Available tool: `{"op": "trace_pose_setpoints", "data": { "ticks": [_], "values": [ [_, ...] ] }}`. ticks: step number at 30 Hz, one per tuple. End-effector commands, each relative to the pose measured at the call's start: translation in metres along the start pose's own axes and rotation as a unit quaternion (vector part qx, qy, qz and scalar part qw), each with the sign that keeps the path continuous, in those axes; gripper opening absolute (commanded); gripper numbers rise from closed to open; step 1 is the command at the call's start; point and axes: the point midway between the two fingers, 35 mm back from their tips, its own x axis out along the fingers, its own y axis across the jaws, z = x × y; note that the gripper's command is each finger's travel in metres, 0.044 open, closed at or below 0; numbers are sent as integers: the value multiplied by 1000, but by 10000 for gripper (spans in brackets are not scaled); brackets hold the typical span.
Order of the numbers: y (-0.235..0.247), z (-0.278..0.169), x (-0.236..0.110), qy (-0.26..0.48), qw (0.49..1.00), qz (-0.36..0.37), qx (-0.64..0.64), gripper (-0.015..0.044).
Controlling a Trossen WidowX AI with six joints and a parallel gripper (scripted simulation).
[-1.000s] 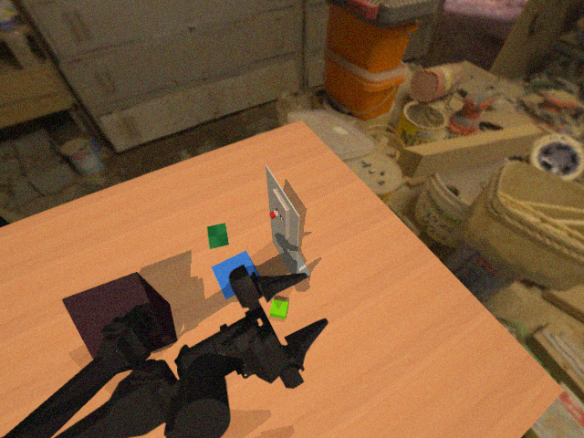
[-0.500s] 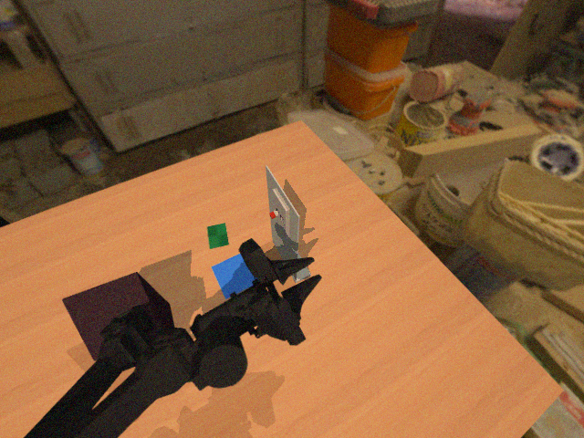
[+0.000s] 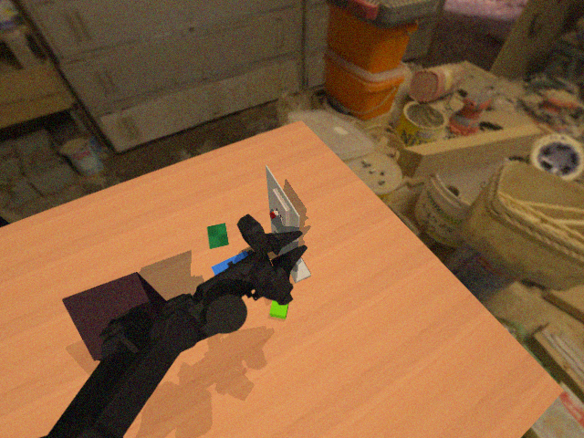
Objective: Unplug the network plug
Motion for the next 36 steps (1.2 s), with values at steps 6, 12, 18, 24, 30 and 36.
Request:
{"op": "trace_pose_setpoints", "data": {
  "ticks": [6,12,18,24,30,36],
  "values": [
    [1,-45,1,19,998,-5,52,156],
    [1,-74,-2,31,996,-7,86,156],
    [1,-101,-10,42,992,-11,120,156],
    [1,-125,-20,53,987,-15,152,156],
    [-1,-145,-33,63,981,-19,183,156],
    [-3,-159,-44,70,976,-23,205,156]
  ]
}}
